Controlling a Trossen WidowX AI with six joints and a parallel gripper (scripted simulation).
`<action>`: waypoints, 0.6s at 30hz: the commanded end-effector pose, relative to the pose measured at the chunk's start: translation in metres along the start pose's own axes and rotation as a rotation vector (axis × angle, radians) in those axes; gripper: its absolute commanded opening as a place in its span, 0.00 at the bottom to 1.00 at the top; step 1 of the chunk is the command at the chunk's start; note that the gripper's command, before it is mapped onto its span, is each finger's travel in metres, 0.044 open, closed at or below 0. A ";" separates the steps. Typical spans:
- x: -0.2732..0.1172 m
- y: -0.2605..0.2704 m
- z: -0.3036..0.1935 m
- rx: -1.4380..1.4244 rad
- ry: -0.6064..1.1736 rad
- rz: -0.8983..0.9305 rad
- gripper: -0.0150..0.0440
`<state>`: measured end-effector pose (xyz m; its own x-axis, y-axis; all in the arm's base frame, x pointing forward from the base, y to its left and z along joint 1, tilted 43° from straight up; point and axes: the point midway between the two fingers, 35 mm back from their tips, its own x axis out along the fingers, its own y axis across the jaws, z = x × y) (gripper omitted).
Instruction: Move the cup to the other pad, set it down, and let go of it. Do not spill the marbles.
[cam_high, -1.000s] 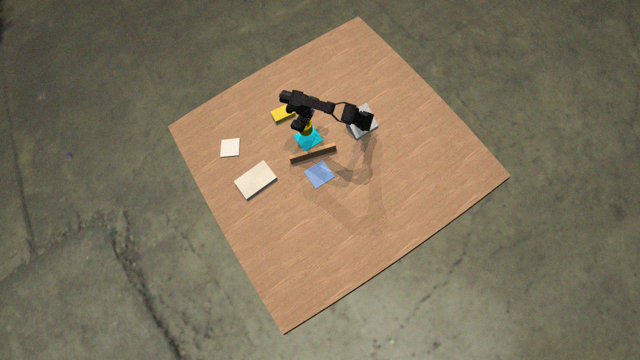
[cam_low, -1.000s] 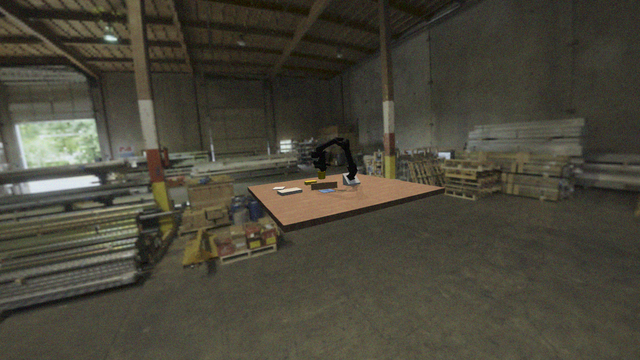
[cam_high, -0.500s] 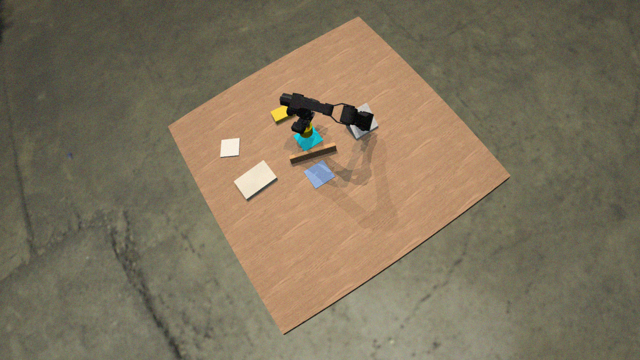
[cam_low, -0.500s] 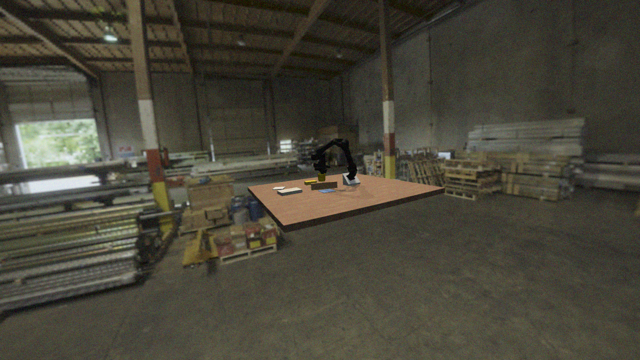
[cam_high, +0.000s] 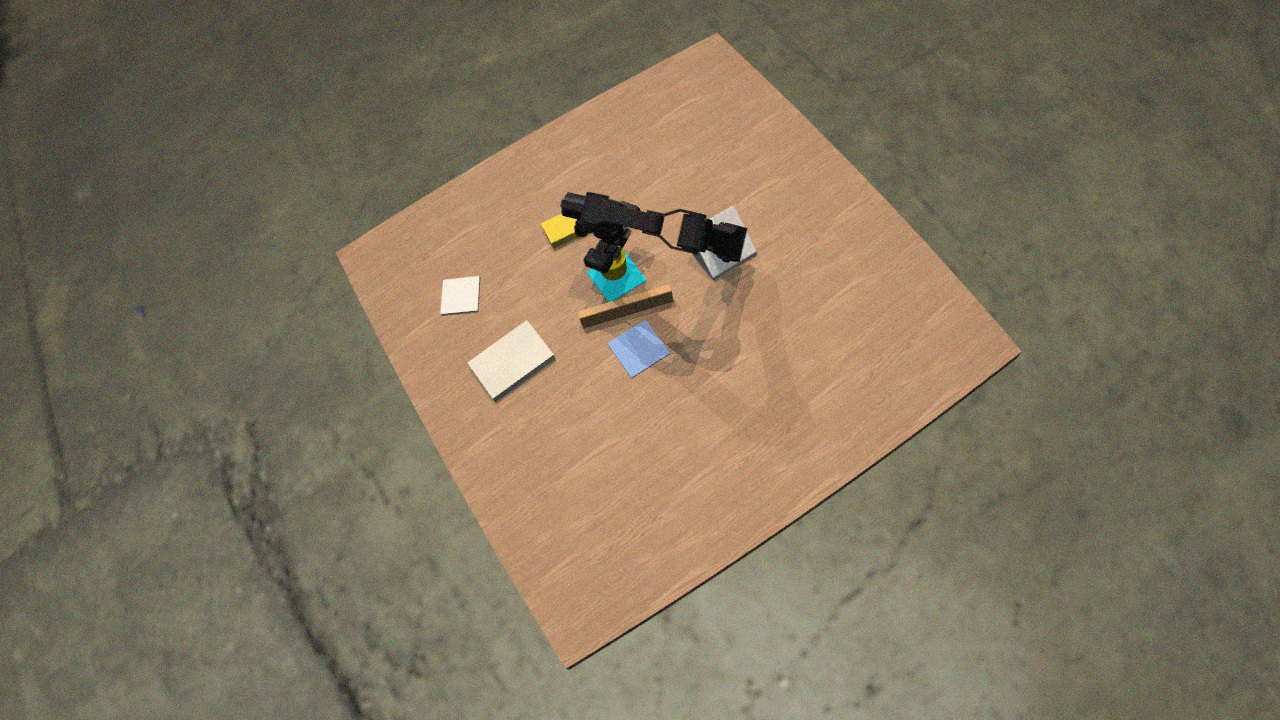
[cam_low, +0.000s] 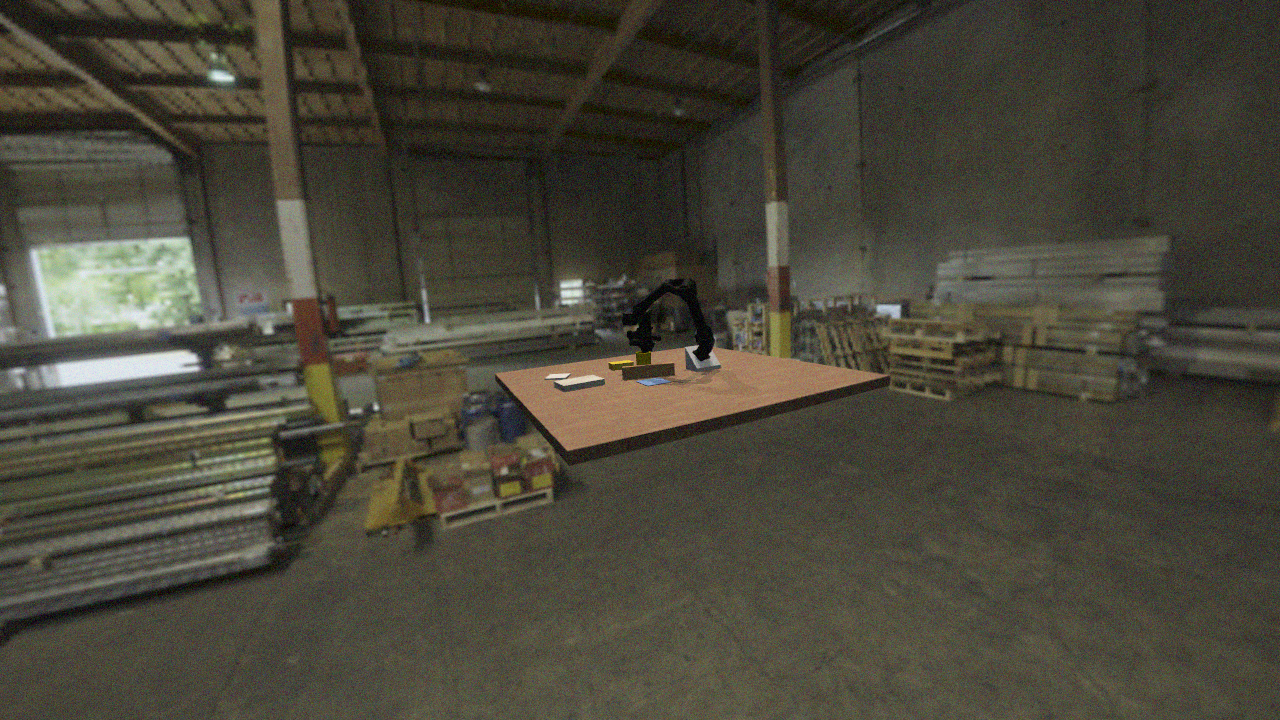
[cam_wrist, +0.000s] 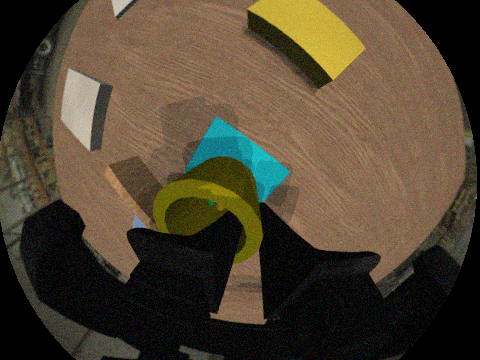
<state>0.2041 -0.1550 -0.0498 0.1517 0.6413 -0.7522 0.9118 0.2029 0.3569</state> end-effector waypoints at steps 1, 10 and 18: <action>0.008 -0.001 -0.002 0.007 0.007 0.003 0.25; 0.021 -0.001 -0.003 0.007 0.007 0.003 0.25; 0.020 0.000 -0.002 0.000 0.003 0.000 0.25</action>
<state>0.2059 -0.1405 -0.0641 0.1505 0.6437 -0.7504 0.9119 0.2027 0.3568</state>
